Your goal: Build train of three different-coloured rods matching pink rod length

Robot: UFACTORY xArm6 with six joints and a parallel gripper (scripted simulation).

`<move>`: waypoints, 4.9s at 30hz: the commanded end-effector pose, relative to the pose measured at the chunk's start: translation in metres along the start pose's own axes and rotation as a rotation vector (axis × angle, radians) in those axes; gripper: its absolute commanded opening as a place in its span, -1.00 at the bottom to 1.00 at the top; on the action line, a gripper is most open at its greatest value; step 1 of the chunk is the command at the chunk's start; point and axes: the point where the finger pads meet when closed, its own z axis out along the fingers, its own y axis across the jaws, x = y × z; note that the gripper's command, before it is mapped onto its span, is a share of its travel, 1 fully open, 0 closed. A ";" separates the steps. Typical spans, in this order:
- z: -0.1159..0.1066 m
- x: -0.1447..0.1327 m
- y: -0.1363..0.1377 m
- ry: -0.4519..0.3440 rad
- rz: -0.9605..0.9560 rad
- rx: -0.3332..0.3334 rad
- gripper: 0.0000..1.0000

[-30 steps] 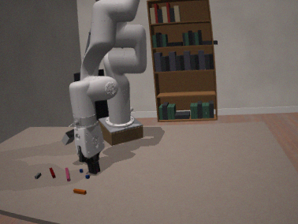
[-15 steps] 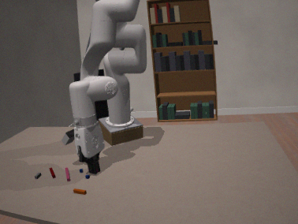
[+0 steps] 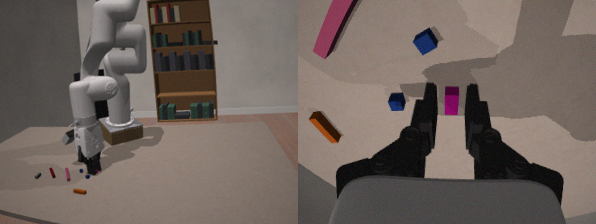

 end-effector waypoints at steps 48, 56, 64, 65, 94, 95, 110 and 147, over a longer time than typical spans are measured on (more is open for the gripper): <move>-0.091 0.000 -0.001 -0.001 0.000 0.003 1.00; -0.091 0.000 -0.001 -0.001 0.000 0.003 1.00; -0.091 0.000 -0.001 -0.001 0.002 0.003 1.00; -0.091 0.000 -0.001 -0.001 0.004 0.003 1.00; -0.090 0.019 -0.025 0.001 0.698 0.002 1.00; -0.090 0.020 -0.026 0.001 0.731 0.002 1.00; -0.089 0.035 -0.042 0.002 1.205 0.002 1.00; -0.084 0.079 -0.078 0.002 2.374 0.004 1.00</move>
